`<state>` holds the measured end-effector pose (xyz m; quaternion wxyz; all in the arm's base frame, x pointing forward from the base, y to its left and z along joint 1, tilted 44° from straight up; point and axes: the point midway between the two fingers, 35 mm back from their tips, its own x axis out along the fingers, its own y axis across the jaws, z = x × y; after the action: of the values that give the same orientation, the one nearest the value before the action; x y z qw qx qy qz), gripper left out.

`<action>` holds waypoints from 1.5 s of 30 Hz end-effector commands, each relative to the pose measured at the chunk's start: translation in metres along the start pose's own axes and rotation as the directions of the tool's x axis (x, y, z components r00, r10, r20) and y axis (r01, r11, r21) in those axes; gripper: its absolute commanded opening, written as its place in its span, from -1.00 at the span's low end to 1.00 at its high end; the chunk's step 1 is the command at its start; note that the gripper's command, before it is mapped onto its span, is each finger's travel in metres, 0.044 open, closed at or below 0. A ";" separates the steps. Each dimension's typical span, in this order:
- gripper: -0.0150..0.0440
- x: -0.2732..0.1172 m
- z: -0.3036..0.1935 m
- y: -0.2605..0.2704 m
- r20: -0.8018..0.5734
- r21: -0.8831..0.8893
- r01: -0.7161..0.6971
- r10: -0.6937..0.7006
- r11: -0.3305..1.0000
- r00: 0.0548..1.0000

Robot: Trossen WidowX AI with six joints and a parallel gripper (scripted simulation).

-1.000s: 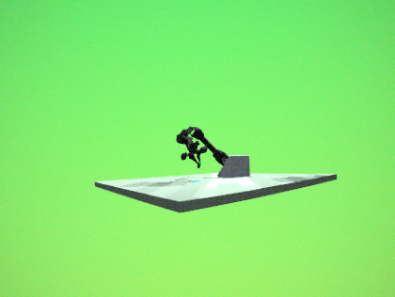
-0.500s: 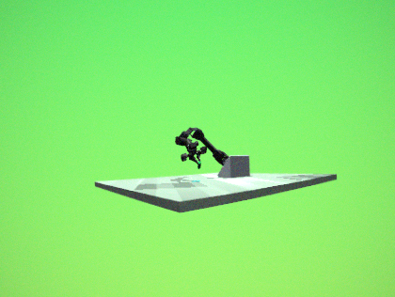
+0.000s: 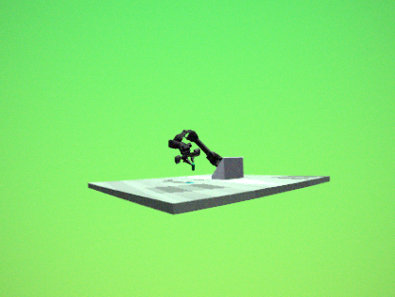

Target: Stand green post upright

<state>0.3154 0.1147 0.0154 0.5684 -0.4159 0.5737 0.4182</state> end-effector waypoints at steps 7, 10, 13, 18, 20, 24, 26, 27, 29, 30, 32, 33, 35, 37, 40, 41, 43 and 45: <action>-0.42 0.000 -0.002 0.000 0.083 -0.014 -0.007 0.008 1.000 0.997; -0.42 -0.001 -0.002 -0.001 0.105 -0.018 -0.007 0.008 1.000 0.994; -0.42 -0.001 -0.002 -0.001 0.127 -0.023 -0.005 0.008 1.000 0.992; -0.42 -0.002 -0.002 -0.001 0.164 -0.030 -0.002 0.007 1.000 0.986; -0.42 -0.003 -0.002 -0.002 0.179 -0.033 -0.001 0.007 0.999 0.984; -0.42 -0.004 -0.002 -0.002 0.209 -0.039 0.003 0.005 0.999 0.978; -0.42 -0.004 -0.002 -0.002 0.223 -0.042 0.006 0.004 0.999 0.975; -0.42 -0.004 -0.002 -0.002 0.230 -0.044 0.007 0.003 0.999 0.973; -0.42 -0.005 -0.002 -0.002 0.245 -0.047 0.010 0.002 0.999 0.970; -0.42 -0.005 -0.002 -0.003 0.252 -0.049 0.012 0.001 0.999 0.968; -0.42 -0.006 -0.002 -0.003 0.267 -0.052 0.015 0.000 0.999 0.964; -0.42 -0.006 -0.002 -0.003 0.274 -0.054 0.016 -0.001 0.998 0.962; -0.42 -0.007 -0.003 -0.003 0.288 -0.057 0.020 -0.002 0.998 0.958; -0.42 -0.007 -0.003 -0.003 0.302 -0.061 0.023 -0.004 0.998 0.953; -0.42 -0.008 -0.003 -0.003 0.323 -0.066 0.029 -0.006 0.997 0.946; -0.42 -0.009 -0.003 -0.003 0.330 -0.067 0.031 -0.007 0.997 0.944; -0.42 -0.009 -0.003 -0.004 0.344 -0.071 0.036 -0.009 0.997 0.939; -0.42 -0.010 -0.003 -0.004 0.358 -0.074 0.040 -0.011 0.996 0.934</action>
<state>0.3187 0.1118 0.0247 0.6457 -0.3664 0.4512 0.4952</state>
